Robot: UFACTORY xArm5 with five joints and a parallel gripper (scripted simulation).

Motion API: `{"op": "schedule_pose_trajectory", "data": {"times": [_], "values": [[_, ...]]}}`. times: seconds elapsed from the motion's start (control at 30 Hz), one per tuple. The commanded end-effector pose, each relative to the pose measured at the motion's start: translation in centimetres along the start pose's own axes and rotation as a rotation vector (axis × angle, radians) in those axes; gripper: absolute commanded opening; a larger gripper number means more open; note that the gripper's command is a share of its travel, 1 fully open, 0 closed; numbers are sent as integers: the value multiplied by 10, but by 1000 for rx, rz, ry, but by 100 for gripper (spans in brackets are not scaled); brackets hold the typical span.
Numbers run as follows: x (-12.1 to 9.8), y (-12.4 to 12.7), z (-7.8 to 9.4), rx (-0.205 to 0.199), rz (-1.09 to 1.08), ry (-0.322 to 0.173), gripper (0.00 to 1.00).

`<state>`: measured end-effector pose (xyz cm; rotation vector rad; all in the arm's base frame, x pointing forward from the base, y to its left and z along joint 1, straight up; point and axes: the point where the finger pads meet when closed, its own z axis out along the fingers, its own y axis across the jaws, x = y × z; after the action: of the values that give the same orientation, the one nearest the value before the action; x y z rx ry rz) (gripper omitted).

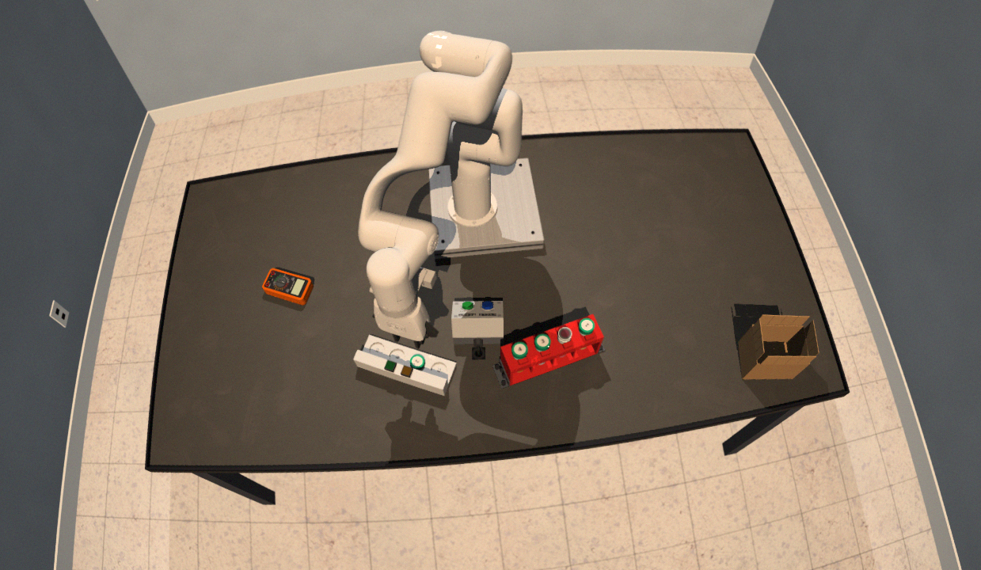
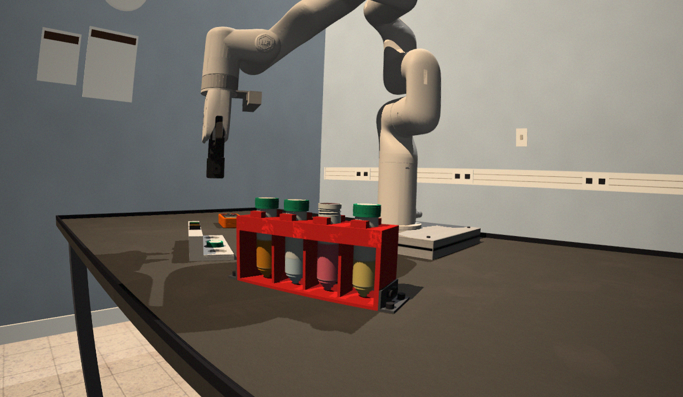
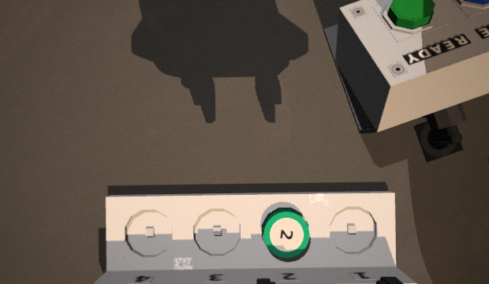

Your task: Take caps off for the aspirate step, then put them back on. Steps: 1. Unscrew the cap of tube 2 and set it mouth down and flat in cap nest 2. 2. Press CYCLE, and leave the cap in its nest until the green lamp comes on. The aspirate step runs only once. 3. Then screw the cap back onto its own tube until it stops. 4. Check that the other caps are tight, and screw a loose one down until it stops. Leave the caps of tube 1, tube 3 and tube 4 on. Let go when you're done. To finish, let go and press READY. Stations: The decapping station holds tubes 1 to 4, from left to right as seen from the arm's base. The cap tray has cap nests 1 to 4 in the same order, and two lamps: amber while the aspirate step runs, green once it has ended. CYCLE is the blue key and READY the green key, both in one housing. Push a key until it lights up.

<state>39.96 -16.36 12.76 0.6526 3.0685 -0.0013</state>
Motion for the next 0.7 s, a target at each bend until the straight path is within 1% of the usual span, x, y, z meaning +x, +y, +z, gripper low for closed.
{"op": "schedule_pose_trajectory", "data": {"times": [0.0, 0.07, 0.1, 0.13, 0.2, 0.3, 0.67], "values": [[0, 0, -8, -2, 0, -1, 46], [0, 0, -8, -2, 0, -1, 46], [6, 5, -6, -2, 83, -1, 0], [13, 9, -4, -2, 167, 0, 0], [13, 9, -4, -2, 167, 0, 0], [32, 23, 2, -2, 388, 0, 0], [71, 50, 15, -2, 883, 2, 0]]}}
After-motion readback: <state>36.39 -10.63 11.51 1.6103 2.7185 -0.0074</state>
